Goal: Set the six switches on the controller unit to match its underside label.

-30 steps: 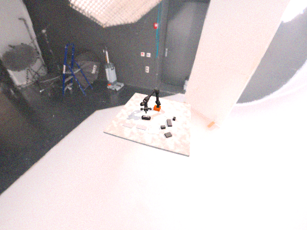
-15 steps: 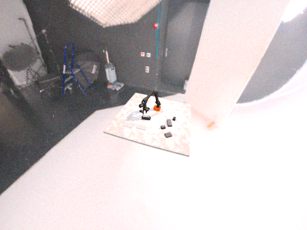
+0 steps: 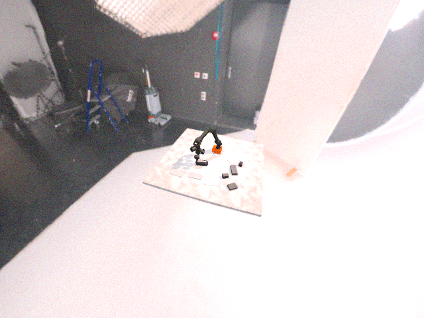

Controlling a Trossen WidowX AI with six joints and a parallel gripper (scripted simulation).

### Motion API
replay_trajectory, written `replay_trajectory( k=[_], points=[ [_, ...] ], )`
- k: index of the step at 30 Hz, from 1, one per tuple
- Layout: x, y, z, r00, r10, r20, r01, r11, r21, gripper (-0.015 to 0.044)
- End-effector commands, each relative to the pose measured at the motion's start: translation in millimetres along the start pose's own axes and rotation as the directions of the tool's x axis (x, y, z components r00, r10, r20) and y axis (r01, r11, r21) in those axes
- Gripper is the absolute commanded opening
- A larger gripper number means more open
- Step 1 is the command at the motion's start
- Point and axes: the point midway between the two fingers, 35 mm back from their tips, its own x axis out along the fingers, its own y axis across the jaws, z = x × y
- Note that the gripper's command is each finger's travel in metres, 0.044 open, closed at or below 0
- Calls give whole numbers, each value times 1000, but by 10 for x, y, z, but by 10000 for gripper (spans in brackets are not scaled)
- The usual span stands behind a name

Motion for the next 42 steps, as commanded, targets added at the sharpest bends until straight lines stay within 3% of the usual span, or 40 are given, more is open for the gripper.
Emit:
replay_trajectory(
  k=[1,40,42],
  points=[
    [-24,-20,-26,1000,-1,-12,0,1000,-19,440],
    [576,-19,-33,1000,-3,-12,2,1000,-19,440],
    [576,-19,-33,1000,-3,-12,2,1000,-19,387]
  ],
)
